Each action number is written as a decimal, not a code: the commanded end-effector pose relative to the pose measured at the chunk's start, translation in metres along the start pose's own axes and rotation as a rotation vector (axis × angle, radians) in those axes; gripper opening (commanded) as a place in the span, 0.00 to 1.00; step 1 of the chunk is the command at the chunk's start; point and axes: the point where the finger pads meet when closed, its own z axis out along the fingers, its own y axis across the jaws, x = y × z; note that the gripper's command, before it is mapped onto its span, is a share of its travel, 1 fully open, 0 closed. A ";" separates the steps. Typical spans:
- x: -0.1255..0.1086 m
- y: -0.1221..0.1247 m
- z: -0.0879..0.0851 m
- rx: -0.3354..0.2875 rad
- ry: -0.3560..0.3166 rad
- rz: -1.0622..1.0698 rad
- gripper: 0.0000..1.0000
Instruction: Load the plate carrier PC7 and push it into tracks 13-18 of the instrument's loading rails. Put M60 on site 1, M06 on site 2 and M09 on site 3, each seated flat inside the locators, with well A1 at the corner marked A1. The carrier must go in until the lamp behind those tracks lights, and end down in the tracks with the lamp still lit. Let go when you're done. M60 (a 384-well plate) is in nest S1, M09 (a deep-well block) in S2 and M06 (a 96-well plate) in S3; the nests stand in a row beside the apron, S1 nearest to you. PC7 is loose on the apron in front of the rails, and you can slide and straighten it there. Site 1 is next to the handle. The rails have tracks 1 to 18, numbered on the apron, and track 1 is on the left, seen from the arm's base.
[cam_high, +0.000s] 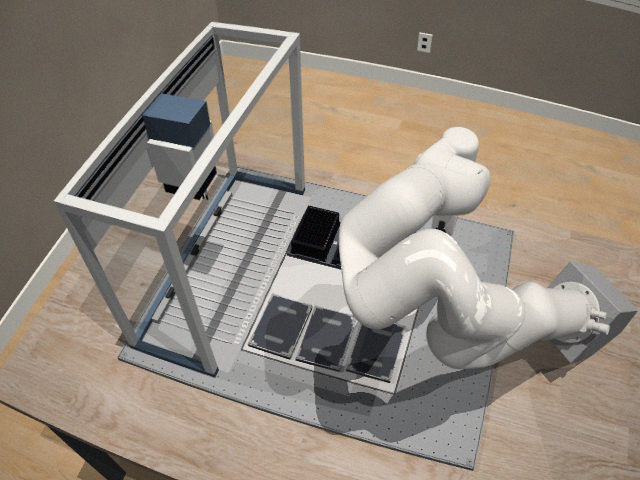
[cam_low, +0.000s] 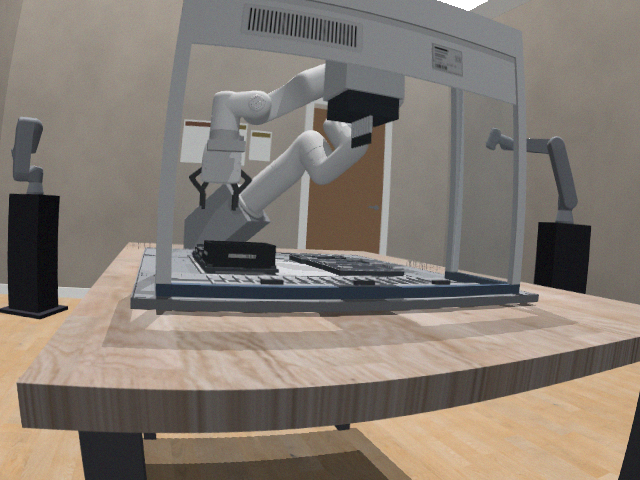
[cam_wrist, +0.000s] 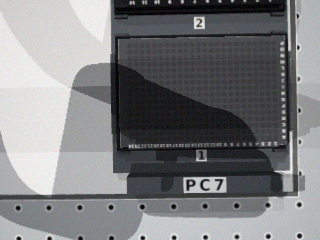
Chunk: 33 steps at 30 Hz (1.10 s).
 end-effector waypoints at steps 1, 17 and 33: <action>-0.001 -0.001 -0.002 -0.006 0.014 -0.031 0.82; -0.001 -0.001 0.007 -0.006 0.014 -0.031 0.82; -0.001 -0.001 0.030 -0.005 0.014 -0.031 0.82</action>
